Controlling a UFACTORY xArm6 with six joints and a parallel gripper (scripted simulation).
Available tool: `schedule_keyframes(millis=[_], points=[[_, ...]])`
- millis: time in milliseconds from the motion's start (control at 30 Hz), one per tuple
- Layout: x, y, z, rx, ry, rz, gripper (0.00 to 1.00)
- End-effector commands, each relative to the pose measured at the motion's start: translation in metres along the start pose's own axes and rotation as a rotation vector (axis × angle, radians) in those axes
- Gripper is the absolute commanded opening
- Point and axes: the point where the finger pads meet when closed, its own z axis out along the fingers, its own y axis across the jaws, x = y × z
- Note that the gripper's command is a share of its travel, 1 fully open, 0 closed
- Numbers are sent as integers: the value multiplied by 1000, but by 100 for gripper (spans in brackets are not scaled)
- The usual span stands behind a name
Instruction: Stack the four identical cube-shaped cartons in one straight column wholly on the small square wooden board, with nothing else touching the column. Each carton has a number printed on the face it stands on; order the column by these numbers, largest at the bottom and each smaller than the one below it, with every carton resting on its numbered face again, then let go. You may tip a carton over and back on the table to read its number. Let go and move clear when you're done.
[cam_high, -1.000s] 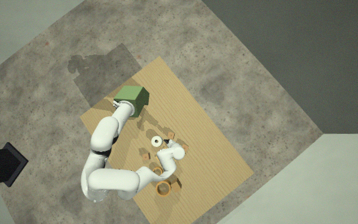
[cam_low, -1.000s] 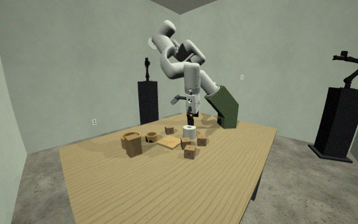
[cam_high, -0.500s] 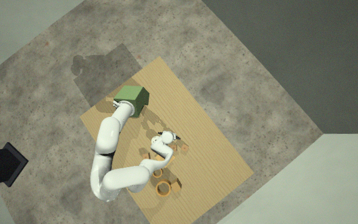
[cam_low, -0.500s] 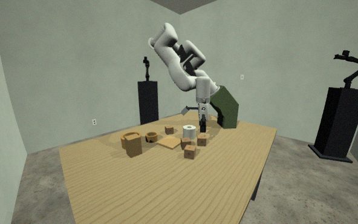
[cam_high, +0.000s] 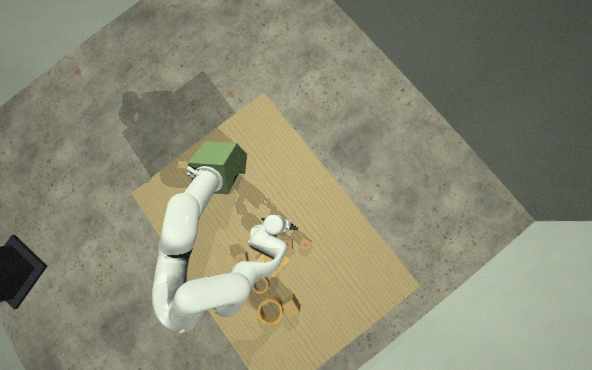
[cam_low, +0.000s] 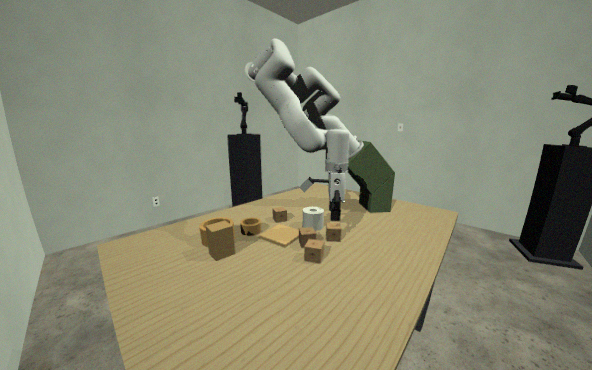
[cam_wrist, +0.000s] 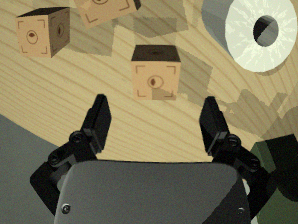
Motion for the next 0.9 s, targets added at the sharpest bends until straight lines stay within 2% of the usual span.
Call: schedule_keyframes(millis=[0,867], points=[[0,-1,0,3,1,0,100],[0,0,17,3,0,0,100]])
